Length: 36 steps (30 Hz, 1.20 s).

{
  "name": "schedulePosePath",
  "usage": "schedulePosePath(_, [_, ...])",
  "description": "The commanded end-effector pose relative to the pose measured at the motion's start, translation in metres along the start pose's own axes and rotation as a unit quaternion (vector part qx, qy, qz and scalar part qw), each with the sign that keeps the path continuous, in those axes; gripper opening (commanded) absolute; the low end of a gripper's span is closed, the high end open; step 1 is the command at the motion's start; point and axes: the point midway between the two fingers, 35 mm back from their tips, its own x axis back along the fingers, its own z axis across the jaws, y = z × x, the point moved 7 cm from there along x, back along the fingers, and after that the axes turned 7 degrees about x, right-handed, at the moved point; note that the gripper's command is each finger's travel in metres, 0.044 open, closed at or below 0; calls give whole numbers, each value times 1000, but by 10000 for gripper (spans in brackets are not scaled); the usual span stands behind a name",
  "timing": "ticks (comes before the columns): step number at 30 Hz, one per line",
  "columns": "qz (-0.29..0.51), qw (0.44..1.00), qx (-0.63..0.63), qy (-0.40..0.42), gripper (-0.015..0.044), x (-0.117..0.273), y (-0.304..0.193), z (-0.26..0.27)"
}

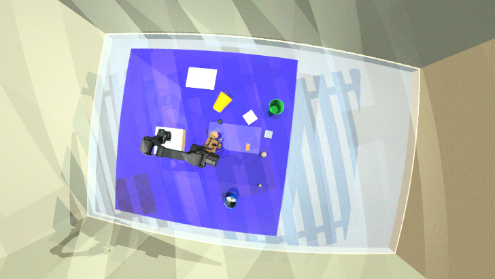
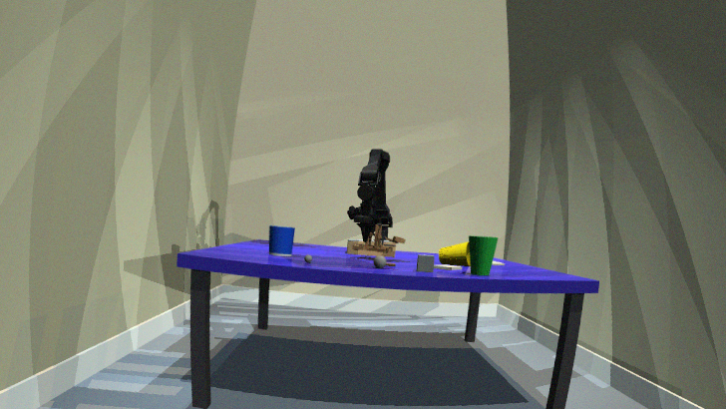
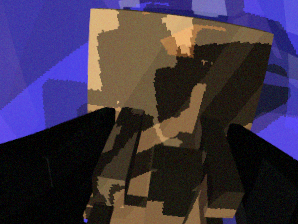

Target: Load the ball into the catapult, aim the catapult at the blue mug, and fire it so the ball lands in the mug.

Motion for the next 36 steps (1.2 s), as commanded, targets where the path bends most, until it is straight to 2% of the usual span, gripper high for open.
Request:
schedulePosePath(1, [0,1000,-1,11,0,17,2,1])
schedulePosePath(19, [-10,959,284,7,0,15,138,-37])
schedulePosePath(36, [-11,955,295,7,0,10,140,-34])
